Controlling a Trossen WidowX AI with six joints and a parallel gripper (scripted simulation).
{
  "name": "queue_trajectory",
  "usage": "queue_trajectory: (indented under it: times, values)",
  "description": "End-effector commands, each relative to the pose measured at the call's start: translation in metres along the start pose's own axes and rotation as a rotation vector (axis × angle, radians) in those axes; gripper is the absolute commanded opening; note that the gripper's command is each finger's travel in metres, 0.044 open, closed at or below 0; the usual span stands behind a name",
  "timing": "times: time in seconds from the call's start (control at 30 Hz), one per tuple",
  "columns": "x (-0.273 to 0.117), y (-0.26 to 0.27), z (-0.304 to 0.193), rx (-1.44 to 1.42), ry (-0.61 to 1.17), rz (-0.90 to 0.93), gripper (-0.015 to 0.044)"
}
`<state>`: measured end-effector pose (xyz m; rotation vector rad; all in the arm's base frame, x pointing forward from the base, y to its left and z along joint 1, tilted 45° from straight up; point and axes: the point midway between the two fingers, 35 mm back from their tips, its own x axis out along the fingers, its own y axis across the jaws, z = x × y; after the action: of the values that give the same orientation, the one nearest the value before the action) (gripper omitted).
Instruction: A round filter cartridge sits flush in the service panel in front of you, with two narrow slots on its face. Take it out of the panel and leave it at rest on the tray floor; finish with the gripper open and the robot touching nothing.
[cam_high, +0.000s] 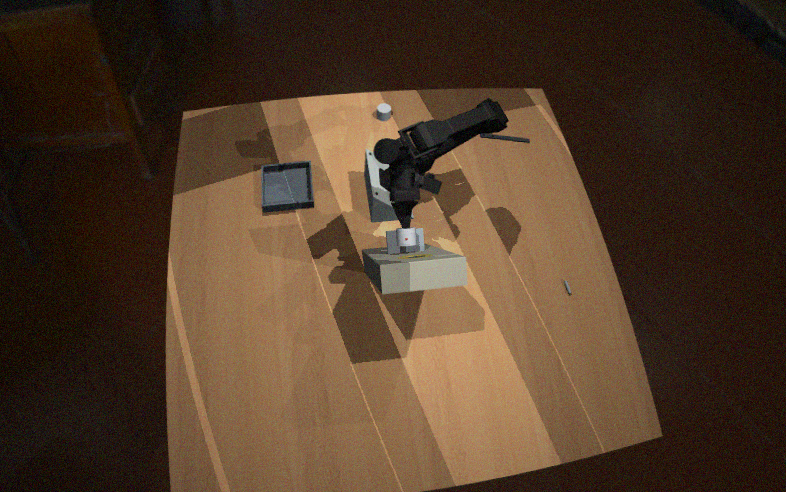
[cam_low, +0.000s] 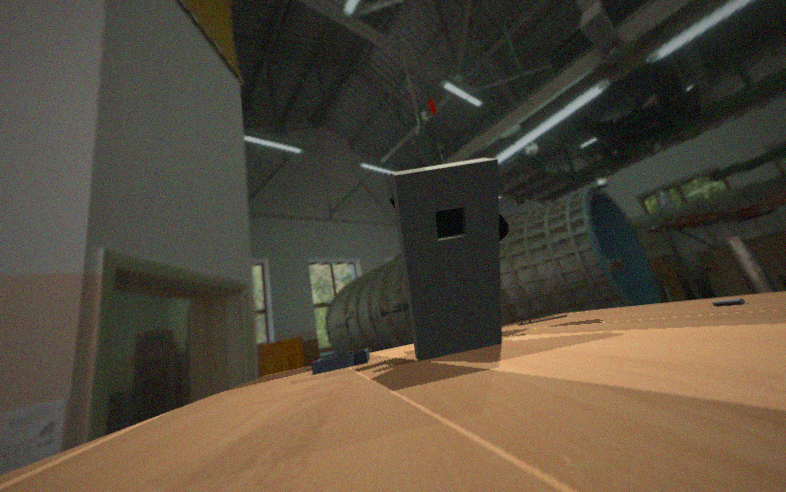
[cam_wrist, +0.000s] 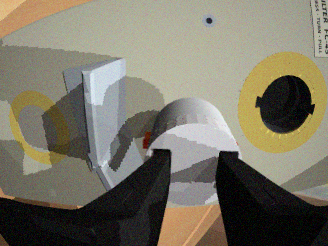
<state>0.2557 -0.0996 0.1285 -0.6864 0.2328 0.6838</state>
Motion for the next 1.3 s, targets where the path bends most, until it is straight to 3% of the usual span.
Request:
queue_trajectory:
  times: [0.0, 0.47, 0.7, 0.83, 1.23, 1.27]
  values:
    - [0.0, -0.002, 0.0, -0.005, 0.001, -0.002, 0.0105]
    - [0.0, 0.002, 0.001, -0.015, -0.003, -0.009, 0.0116]
    - [-0.008, -0.066, 0.008, -0.016, -0.004, -0.01, 0.0116]
    - [-0.009, -0.073, 0.009, -0.016, -0.004, -0.01, 0.0116]
    - [-0.056, -0.132, 0.015, -0.03, 0.001, -0.014, 0.0431]
    - [-0.055, -0.13, 0.015, -0.012, 0.002, -0.009, 0.0404]
